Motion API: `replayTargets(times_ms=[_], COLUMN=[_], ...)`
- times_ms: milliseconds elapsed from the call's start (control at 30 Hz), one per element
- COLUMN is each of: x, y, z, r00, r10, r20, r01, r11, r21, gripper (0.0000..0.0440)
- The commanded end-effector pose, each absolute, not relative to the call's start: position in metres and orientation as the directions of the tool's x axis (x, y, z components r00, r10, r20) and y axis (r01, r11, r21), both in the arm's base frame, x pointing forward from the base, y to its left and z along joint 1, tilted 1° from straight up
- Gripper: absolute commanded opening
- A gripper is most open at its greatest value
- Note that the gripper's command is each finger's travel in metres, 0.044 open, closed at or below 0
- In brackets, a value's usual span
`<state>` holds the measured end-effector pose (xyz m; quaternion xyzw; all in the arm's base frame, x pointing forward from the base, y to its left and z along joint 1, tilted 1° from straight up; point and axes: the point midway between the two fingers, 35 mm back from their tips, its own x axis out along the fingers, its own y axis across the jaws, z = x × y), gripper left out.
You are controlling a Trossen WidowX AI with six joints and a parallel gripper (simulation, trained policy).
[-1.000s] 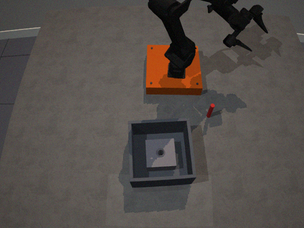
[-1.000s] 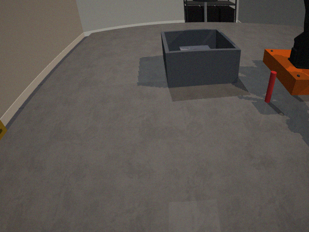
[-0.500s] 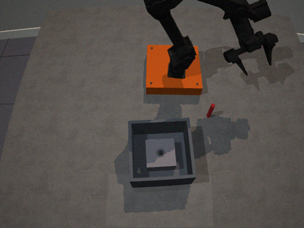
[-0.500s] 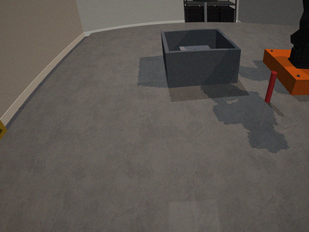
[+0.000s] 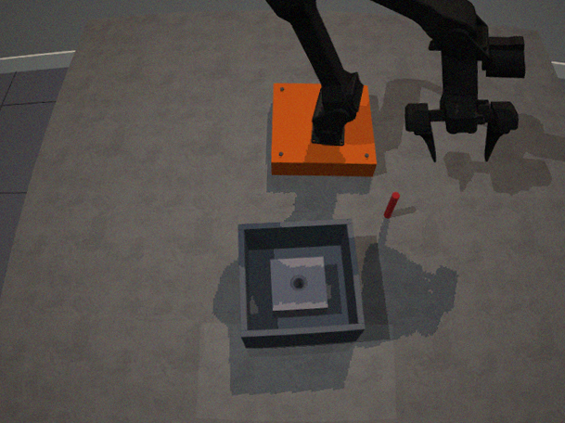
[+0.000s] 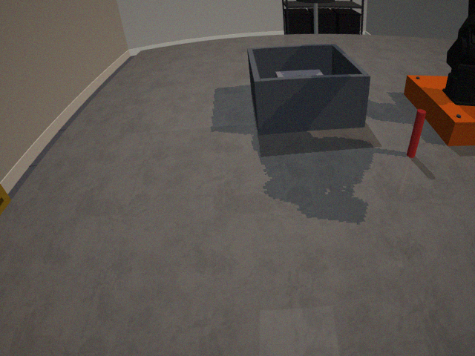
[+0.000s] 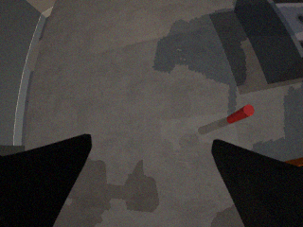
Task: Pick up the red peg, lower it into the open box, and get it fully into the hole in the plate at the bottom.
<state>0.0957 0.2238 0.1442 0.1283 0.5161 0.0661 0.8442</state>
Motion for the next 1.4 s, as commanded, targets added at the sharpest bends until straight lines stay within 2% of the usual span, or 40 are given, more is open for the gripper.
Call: replayTargets(times_ms=[0,667,967,1367], x=[0.109,0.144,0.149,0.155], y=[0.212,0.155,0.143,0.137], z=[0.145,0.120,0.097,0.053], r00=[0.407,0.093,0.006,-0.009], r10=[0.187,-0.021,-0.057,-0.077], r20=[-0.894,-0.995,-0.998,-0.997], r01=[0.119,0.572,0.645,0.661], r11=[0.960,0.819,0.763,0.747], r21=[0.255,0.036,-0.039,-0.063], gripper=[0.0440,0.0440,0.0440,0.0438])
